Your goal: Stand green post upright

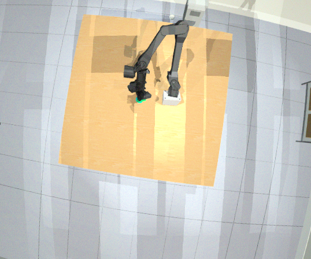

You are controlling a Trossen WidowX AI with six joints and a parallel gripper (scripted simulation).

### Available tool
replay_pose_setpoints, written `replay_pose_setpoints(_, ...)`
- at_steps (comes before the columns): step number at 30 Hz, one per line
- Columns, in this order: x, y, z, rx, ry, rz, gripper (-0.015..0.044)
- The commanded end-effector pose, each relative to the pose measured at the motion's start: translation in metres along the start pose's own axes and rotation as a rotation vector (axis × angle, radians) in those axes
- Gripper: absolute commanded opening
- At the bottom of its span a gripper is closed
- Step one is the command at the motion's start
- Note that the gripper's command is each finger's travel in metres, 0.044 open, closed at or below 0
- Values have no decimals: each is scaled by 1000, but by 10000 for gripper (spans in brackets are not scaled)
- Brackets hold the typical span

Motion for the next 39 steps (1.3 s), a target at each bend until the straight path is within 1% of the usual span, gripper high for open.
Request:
replay_pose_setpoints(1, -1, 0, 0, 12, -36, 6, 23)
replay_pose_setpoints(39, -12, -5, 3, 37, -291, 66, 23)
Point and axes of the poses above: the point midway between the two fingers, 35 mm back from their tips, its own z axis back along the fingers, its own y axis across the jaws, x = y × z, the point moved 5 cm from there along z, back along the fingers, and after that the axes turned 4 degrees about -z, right-handed, at the moved point
